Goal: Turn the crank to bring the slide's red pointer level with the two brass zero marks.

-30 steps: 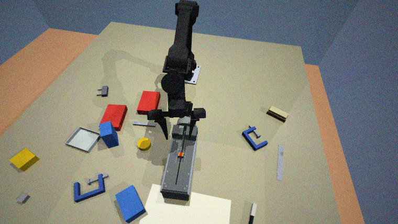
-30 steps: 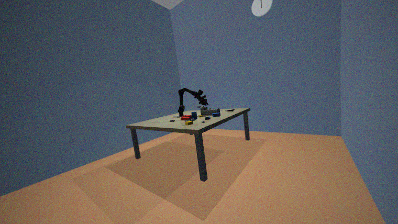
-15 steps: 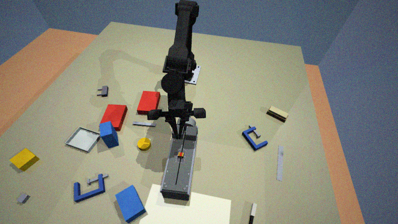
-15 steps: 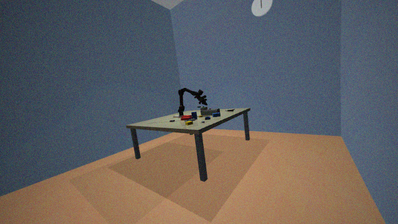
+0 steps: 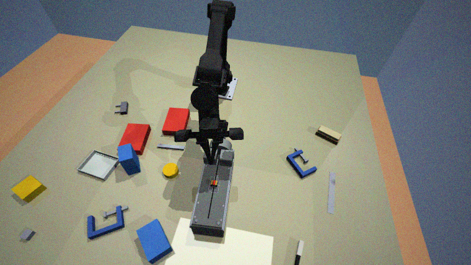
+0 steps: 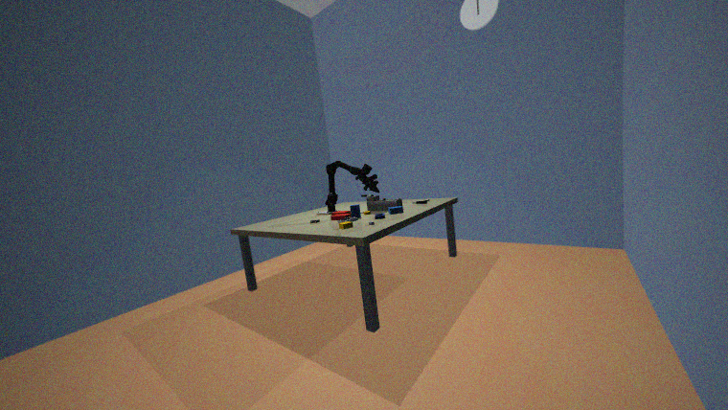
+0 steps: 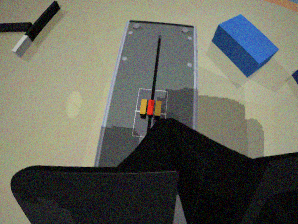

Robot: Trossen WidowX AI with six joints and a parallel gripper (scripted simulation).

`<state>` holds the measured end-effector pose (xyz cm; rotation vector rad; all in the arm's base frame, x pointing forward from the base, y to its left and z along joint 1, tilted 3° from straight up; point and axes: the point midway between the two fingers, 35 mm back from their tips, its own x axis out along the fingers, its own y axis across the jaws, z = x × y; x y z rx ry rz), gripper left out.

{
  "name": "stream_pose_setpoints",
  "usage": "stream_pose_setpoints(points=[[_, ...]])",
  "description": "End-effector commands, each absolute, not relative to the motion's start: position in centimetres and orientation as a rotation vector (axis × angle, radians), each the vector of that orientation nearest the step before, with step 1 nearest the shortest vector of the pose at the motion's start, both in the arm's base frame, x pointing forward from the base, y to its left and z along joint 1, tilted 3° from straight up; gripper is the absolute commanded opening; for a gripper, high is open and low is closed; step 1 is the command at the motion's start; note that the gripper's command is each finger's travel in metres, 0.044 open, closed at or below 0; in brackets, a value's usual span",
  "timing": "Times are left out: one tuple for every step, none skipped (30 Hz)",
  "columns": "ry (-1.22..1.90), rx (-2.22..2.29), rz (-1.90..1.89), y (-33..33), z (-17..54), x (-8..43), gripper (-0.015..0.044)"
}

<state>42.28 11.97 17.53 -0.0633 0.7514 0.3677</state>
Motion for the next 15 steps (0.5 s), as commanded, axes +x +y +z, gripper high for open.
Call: stream_pose_setpoints(points=[[0.751,-0.063,0.368,11.97,17.53,42.28,0.0026],[0.751,-0.063,0.368,11.97,17.53,42.28,0.0053],[0.751,-0.063,0.368,11.97,17.53,42.28,0.0079],[0.751,-0.063,0.368,11.97,17.53,42.28,0.0105],[0.751,-0.063,0.368,11.97,17.53,42.28,0.0131],[0.751,-0.063,0.368,11.97,17.53,42.28,0.0158],[0.751,-0.063,0.368,11.97,17.53,42.28,0.0184],[0.751,-0.063,0.368,11.97,17.53,42.28,0.0210],[0.751,-0.063,0.368,11.97,17.53,42.28,0.0236],[0.751,-0.063,0.368,11.97,17.53,42.28,0.0262],[0.751,-0.063,0.368,11.97,17.53,42.28,0.0289],[0.751,-0.063,0.368,11.97,17.53,42.28,0.0315],[0.751,-0.063,0.368,11.97,17.53,42.28,0.0341],[0.751,-0.063,0.368,11.97,17.53,42.28,0.0368],[0.751,-0.063,0.368,11.97,17.53,42.28,0.0394]])
